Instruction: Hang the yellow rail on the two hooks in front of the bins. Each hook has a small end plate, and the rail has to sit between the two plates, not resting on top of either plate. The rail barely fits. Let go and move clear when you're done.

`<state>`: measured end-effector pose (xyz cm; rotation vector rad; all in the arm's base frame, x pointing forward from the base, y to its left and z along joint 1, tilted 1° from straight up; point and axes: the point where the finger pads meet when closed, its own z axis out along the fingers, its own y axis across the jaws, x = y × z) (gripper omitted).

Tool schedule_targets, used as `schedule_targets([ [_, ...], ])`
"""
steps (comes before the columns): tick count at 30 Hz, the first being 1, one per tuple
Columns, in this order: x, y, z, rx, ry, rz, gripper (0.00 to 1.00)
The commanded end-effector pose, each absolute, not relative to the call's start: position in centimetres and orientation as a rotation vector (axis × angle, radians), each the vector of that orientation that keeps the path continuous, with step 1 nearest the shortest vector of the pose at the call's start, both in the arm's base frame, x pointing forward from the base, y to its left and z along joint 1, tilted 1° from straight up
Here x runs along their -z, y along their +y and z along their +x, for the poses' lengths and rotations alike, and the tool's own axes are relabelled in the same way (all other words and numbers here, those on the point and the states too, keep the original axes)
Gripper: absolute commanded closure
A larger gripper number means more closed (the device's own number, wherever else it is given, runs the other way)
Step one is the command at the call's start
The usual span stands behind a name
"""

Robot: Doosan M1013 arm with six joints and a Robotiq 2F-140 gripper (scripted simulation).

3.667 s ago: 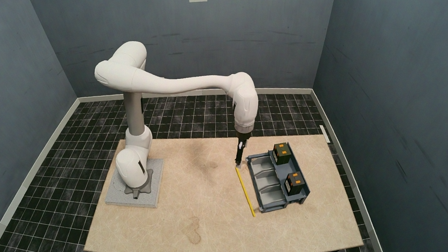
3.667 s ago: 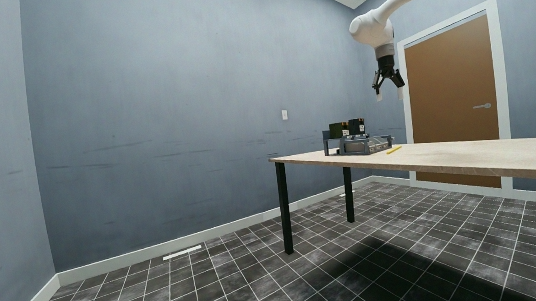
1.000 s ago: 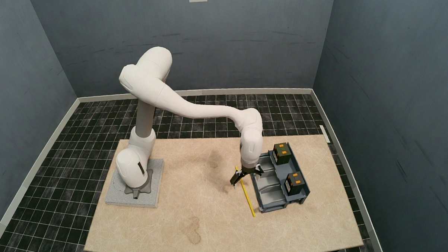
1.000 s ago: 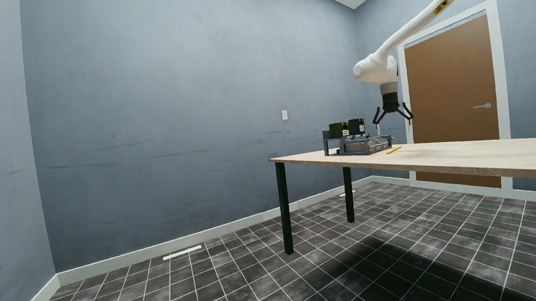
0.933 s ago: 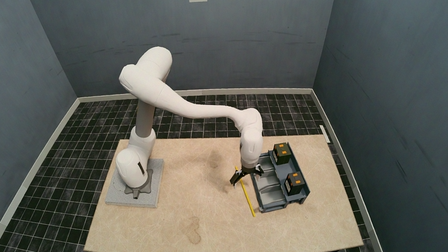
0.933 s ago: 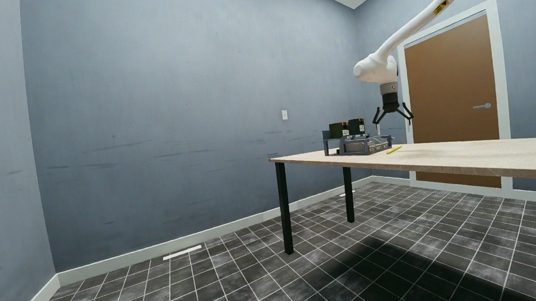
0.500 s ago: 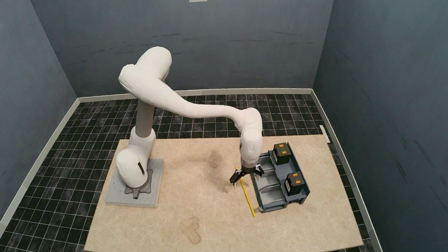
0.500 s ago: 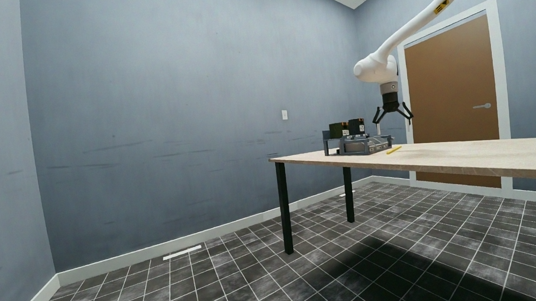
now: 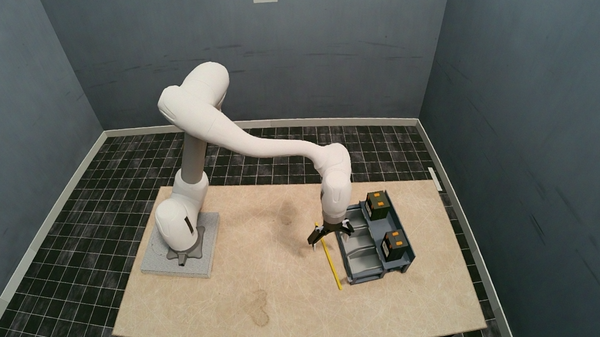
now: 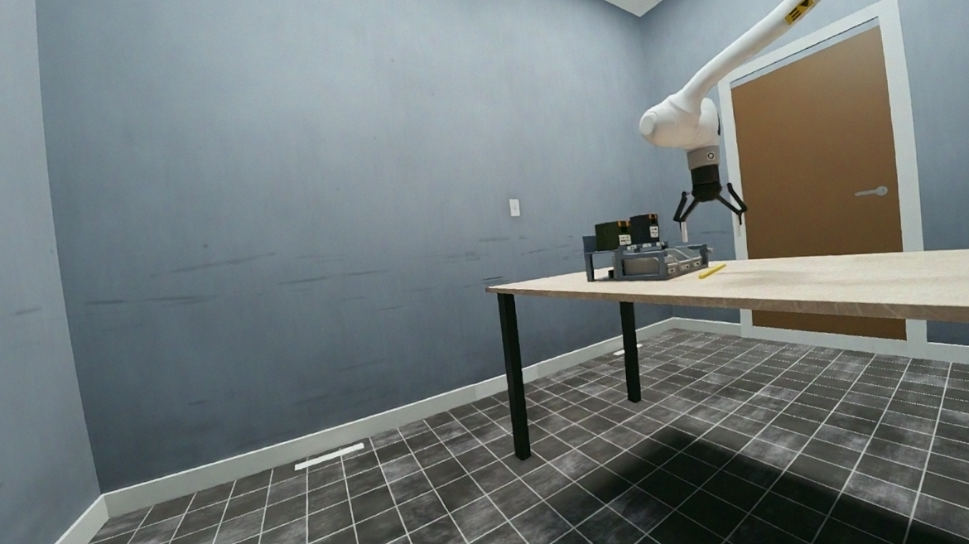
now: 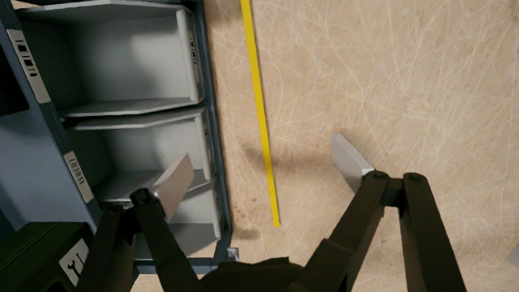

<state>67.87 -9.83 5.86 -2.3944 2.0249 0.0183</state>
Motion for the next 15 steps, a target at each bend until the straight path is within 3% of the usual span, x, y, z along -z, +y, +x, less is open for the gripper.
schedule_targets([
  [1,-6.35,-9.51,67.46,-0.023,2.027,-2.396,0.0],
  [15,-6.35,-9.62,67.69,-0.017,2.026,-2.393,0.0],
])
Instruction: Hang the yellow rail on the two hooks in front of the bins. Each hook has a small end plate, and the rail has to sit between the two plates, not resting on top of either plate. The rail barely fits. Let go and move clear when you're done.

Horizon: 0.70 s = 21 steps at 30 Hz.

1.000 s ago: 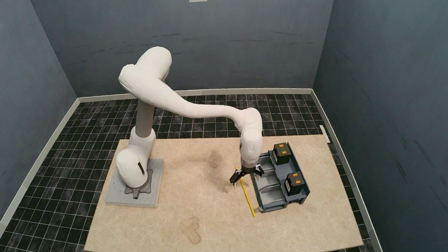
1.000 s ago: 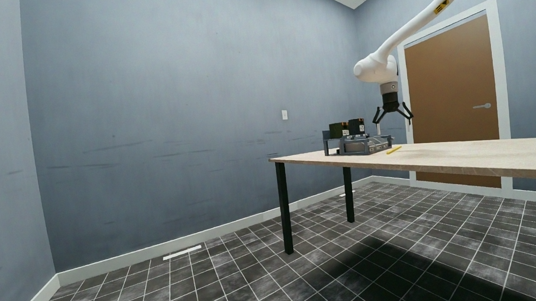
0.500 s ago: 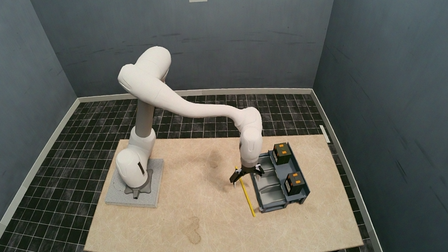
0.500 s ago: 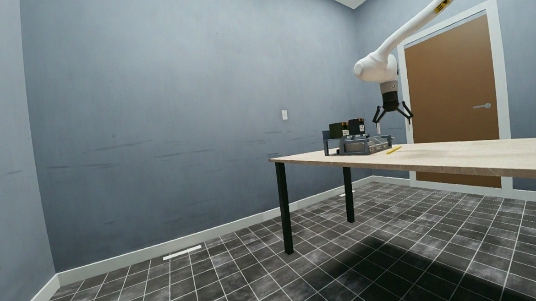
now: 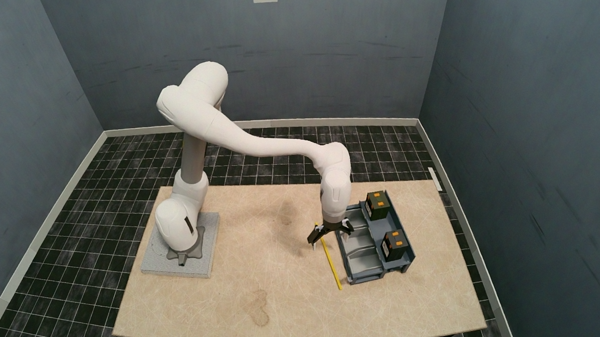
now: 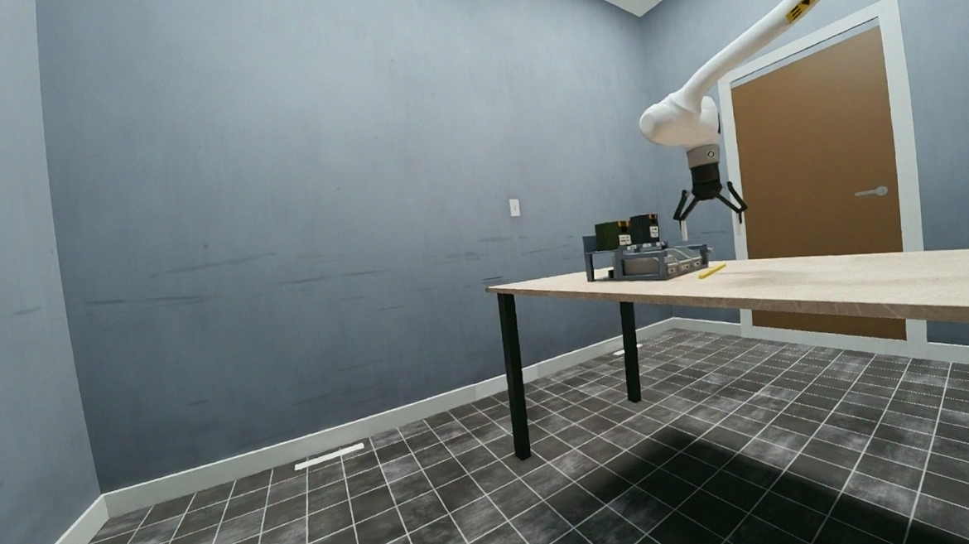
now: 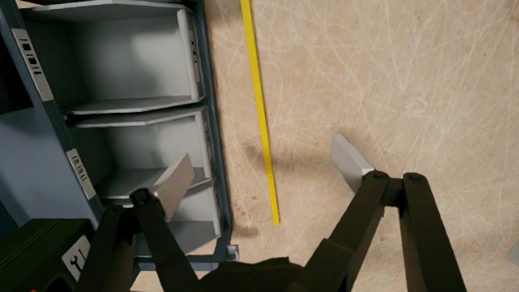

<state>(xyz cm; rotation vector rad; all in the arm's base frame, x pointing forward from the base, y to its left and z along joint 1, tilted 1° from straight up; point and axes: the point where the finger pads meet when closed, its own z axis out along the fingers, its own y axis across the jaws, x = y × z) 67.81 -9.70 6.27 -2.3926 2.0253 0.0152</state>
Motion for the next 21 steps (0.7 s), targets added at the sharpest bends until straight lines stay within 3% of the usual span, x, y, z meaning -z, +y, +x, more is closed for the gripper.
schedule_targets([
  [1,-6.42,-9.54,67.57,-0.019,2.026,-2.394,0.0],
  [16,-6.63,-9.29,67.23,-0.025,2.027,-2.396,0.0],
  [17,-6.46,-9.56,67.69,-0.015,2.025,-2.392,0.63],
  [21,-6.46,-9.56,67.69,-0.015,2.025,-2.392,0.63],
])
